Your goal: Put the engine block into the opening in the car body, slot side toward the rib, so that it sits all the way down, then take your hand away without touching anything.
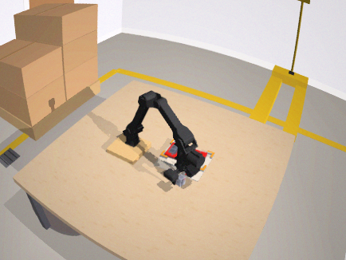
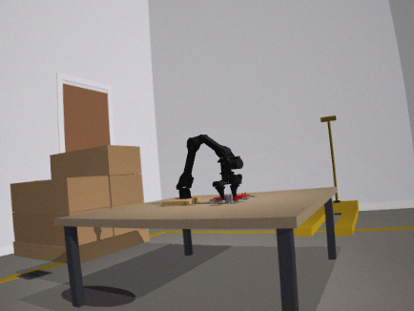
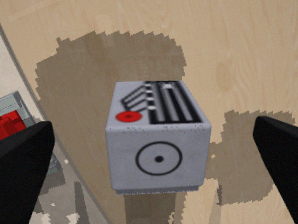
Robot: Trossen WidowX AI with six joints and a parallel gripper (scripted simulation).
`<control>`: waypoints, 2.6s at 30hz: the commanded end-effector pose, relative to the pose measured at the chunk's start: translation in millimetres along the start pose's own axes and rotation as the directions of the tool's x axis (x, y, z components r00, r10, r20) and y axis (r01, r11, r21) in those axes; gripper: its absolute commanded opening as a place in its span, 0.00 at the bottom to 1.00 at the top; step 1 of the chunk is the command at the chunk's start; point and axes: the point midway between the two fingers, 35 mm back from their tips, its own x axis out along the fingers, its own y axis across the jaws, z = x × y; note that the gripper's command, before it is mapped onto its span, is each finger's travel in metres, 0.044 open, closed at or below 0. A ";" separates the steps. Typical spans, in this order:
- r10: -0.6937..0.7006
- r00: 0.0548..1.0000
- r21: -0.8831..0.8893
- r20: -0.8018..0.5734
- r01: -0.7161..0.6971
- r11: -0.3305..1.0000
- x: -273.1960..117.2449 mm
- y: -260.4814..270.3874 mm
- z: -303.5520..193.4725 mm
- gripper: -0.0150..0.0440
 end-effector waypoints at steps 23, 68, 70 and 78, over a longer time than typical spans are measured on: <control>0.004 1.000 -0.004 -0.005 -0.004 1.000 17.0 0.8 -2.3 0.48; 0.005 1.000 -0.006 -0.003 -0.005 1.000 -104.1 0.7 1.4 0.25; 0.005 1.000 -0.005 -0.004 -0.005 1.000 -110.4 0.6 0.2 0.25; 0.005 1.000 -0.004 -0.005 -0.005 1.000 -109.7 0.3 -1.4 0.25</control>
